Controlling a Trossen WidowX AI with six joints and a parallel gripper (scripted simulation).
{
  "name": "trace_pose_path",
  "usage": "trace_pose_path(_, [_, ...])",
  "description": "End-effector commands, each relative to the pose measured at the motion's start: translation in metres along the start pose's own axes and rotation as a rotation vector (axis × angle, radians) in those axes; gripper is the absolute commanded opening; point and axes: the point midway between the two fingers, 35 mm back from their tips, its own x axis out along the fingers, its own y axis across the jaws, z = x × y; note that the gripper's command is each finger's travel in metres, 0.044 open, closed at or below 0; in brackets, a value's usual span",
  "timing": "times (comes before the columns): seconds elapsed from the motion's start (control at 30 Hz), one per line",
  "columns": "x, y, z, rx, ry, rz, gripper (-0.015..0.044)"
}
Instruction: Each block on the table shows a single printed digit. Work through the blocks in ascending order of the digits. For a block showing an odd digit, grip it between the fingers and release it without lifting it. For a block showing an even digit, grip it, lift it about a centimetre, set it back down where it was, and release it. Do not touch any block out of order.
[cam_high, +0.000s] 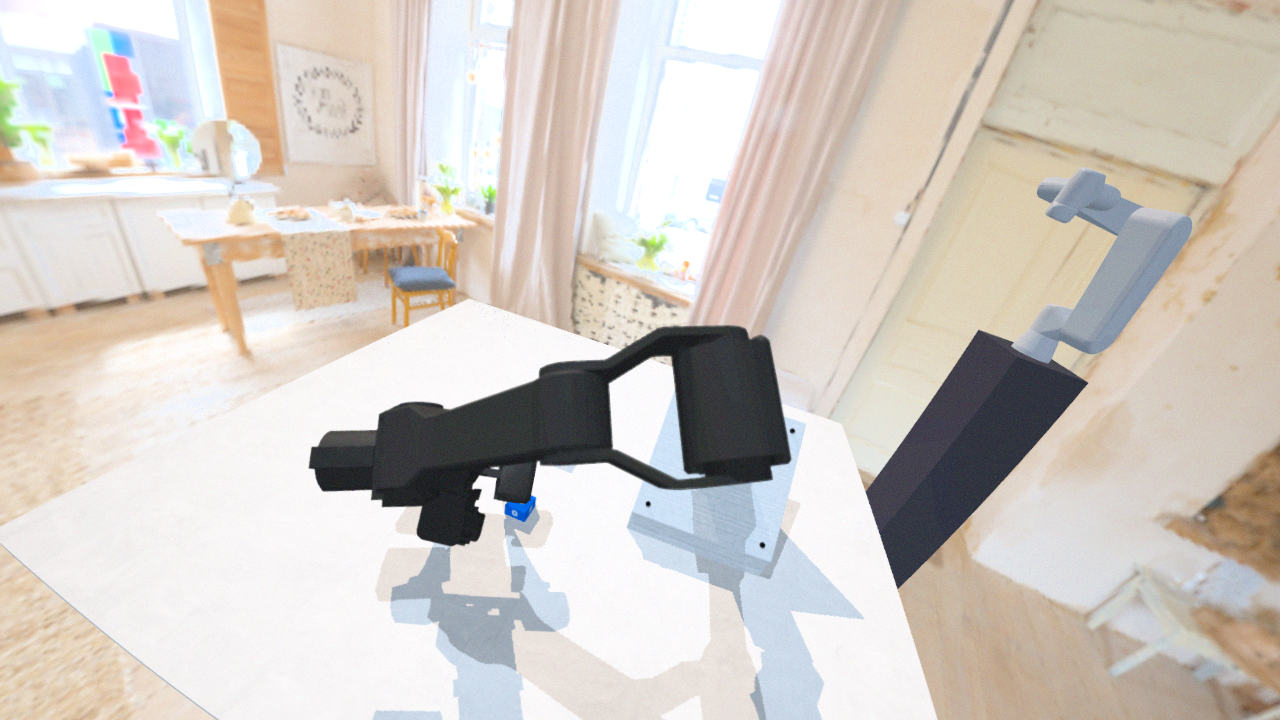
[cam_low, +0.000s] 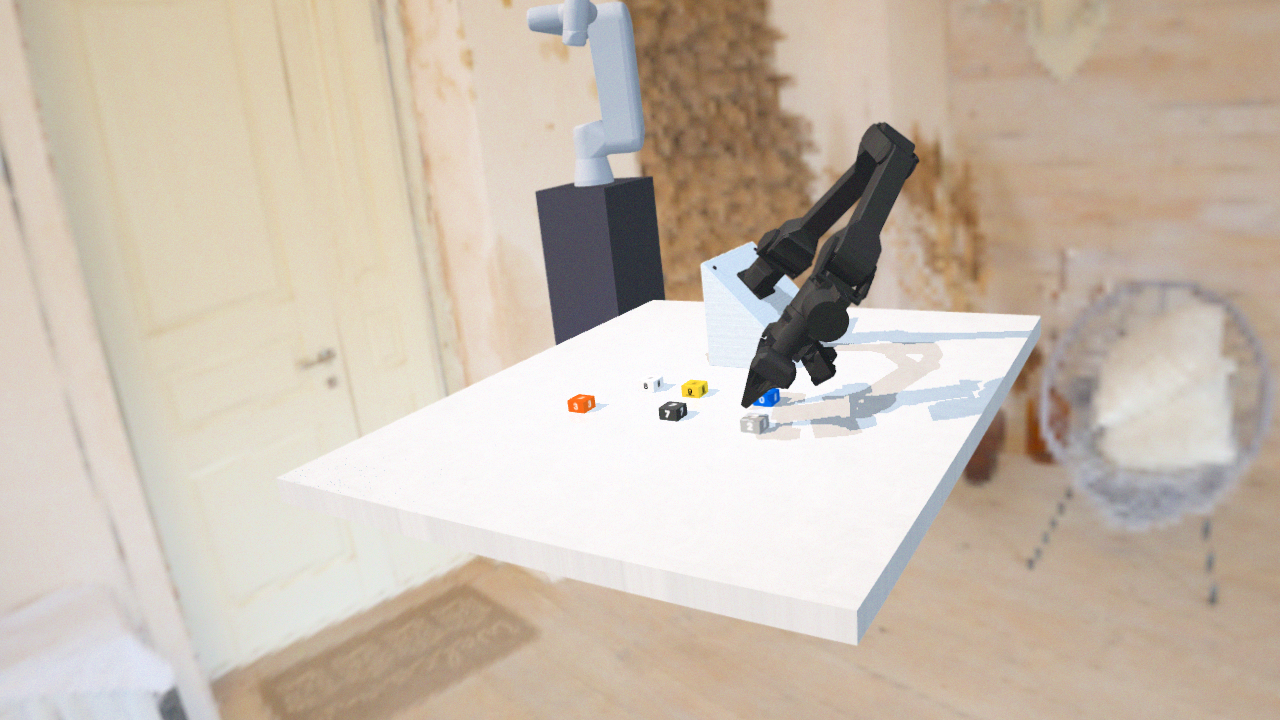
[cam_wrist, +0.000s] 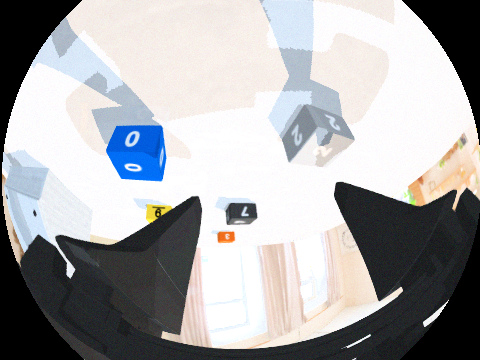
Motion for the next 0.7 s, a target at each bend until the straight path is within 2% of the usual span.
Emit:
trace_pose_path(0.0, [0.019, 0.015, -0.048, 0.253, -0.015, 0.124, 0.04])
trace_pose_path(0.33, [0.044, 0.081, -0.159, 1.045, -0.138, 0.41, 0.04])
trace_pose_path(0.67, [0.042, 0.151, -0.222, 1.816, -0.386, 0.62, 0.04])
